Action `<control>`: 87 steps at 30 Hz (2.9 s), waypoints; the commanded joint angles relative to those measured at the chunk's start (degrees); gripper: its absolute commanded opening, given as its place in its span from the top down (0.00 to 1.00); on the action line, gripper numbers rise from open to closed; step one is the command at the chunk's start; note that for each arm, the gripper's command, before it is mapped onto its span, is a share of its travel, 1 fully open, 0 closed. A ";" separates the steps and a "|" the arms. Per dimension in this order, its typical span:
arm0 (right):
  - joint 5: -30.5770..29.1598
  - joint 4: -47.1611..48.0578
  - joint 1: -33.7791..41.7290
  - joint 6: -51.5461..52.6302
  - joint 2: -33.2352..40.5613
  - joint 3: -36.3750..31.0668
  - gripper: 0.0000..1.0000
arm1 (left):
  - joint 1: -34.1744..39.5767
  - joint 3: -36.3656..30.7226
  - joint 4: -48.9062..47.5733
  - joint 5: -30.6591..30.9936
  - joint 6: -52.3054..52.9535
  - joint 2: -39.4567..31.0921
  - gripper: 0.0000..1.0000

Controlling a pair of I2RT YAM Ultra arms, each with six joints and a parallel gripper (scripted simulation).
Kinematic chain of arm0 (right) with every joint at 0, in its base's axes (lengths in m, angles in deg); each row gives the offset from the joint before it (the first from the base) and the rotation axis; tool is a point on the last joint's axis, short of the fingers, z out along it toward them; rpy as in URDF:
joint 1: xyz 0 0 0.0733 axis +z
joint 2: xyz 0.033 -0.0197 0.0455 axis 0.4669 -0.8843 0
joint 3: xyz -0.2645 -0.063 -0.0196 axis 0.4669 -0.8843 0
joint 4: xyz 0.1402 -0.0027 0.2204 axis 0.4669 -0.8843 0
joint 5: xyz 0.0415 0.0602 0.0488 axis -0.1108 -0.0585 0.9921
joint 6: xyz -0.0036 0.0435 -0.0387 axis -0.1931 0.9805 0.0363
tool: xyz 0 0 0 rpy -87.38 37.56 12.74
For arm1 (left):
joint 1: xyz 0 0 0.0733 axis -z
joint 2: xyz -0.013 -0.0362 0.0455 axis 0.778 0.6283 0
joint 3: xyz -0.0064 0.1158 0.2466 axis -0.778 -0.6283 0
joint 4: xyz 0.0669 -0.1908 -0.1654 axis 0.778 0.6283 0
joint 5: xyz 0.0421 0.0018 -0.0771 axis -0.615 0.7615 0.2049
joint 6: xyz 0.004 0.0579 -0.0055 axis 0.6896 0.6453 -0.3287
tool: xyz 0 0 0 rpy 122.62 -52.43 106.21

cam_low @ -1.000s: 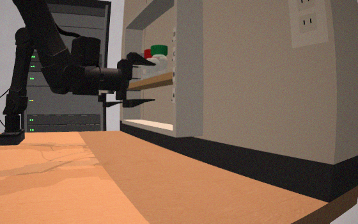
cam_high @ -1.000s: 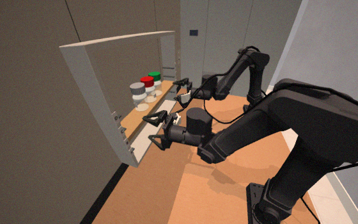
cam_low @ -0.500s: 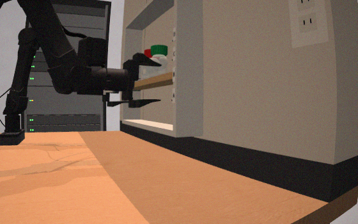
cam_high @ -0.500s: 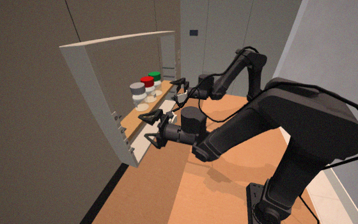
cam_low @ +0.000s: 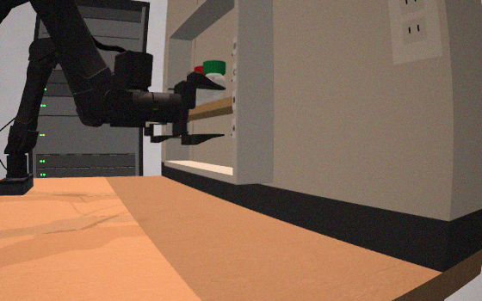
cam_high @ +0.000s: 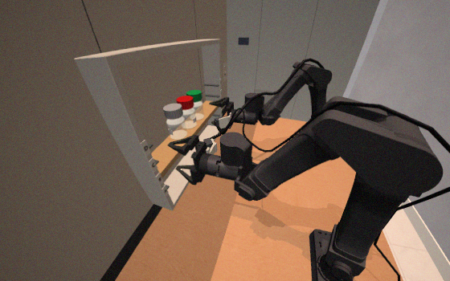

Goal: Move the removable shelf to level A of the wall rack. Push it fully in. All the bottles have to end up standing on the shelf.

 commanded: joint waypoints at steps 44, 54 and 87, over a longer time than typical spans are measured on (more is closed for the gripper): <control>2.03 -2.14 -1.74 0.12 -3.08 6.74 0.56 | -1.69 6.23 1.92 2.04 0.10 3.25 0.56; 2.03 -2.11 -1.74 0.12 -3.10 6.76 0.73 | -1.69 6.27 1.92 2.04 0.09 3.29 0.73; 2.02 -3.00 -1.73 0.09 -2.46 7.08 1.00 | -1.69 6.59 3.01 2.04 0.11 2.44 1.00</control>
